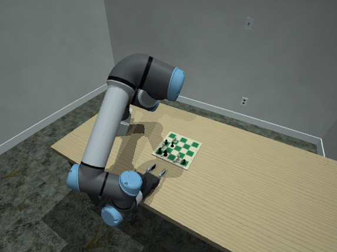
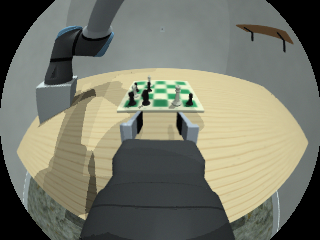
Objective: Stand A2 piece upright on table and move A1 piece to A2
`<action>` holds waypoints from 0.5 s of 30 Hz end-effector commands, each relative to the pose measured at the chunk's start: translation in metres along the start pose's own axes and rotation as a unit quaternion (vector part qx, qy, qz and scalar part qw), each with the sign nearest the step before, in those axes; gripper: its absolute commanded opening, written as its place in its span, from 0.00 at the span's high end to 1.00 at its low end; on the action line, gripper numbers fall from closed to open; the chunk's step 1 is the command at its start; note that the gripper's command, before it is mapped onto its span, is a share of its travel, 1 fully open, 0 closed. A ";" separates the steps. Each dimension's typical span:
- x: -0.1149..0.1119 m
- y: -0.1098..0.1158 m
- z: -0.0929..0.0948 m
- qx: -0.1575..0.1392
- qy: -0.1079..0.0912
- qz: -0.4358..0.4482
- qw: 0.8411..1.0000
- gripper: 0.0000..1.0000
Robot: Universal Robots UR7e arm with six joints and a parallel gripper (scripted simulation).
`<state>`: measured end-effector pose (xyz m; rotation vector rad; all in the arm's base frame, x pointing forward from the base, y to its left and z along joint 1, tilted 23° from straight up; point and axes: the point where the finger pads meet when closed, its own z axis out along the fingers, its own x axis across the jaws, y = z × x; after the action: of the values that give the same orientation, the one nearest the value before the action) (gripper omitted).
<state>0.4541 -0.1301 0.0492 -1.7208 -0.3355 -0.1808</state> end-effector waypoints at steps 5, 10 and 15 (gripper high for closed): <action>0.000 -0.016 -0.007 0.000 0.000 0.000 1.000 0.00; -0.001 -0.046 -0.020 0.000 0.000 0.000 1.000 0.00; -0.002 -0.073 -0.032 0.000 0.000 0.000 1.000 0.00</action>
<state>0.4397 -0.1425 0.0949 -1.7203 -0.3353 -0.1805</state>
